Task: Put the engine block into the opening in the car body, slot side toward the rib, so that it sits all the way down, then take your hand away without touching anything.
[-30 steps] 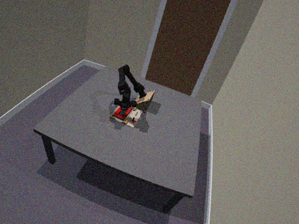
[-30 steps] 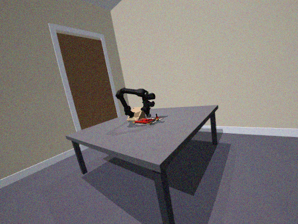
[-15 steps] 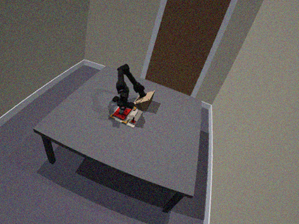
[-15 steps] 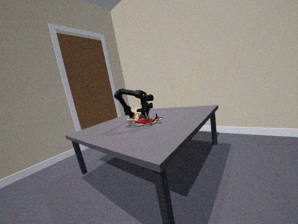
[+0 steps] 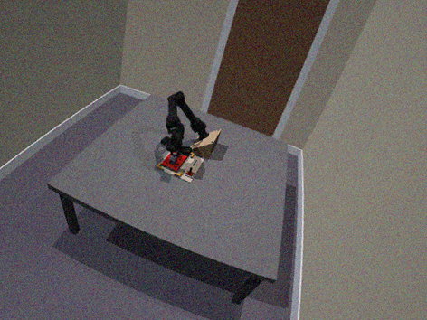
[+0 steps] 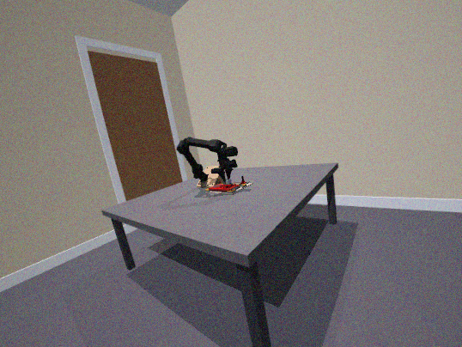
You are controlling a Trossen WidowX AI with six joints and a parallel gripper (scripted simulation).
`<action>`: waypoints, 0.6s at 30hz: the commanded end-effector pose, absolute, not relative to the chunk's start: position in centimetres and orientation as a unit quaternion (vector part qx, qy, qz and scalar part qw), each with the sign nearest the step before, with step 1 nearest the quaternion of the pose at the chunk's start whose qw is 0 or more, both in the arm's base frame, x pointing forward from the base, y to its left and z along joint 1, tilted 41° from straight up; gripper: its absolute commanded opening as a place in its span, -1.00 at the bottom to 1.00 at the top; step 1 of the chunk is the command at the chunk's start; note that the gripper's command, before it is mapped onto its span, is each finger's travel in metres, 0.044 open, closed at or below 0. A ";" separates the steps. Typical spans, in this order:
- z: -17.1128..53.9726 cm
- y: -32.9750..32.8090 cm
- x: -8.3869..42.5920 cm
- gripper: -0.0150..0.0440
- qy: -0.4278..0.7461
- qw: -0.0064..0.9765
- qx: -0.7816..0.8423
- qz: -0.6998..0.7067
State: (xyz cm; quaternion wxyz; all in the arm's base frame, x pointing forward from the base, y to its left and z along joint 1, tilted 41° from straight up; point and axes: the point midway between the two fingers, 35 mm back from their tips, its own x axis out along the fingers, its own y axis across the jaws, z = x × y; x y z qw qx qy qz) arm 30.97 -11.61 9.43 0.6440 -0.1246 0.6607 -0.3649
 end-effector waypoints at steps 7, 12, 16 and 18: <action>9.5 -11.6 31.0 0.04 0.689 0.631 -0.183 -0.305; 9.5 -11.6 31.0 0.04 0.687 0.633 -0.178 -0.311; 9.5 -11.6 31.0 0.04 0.686 0.633 -0.176 -0.313; 9.5 -11.6 31.0 0.04 0.682 0.636 -0.168 -0.321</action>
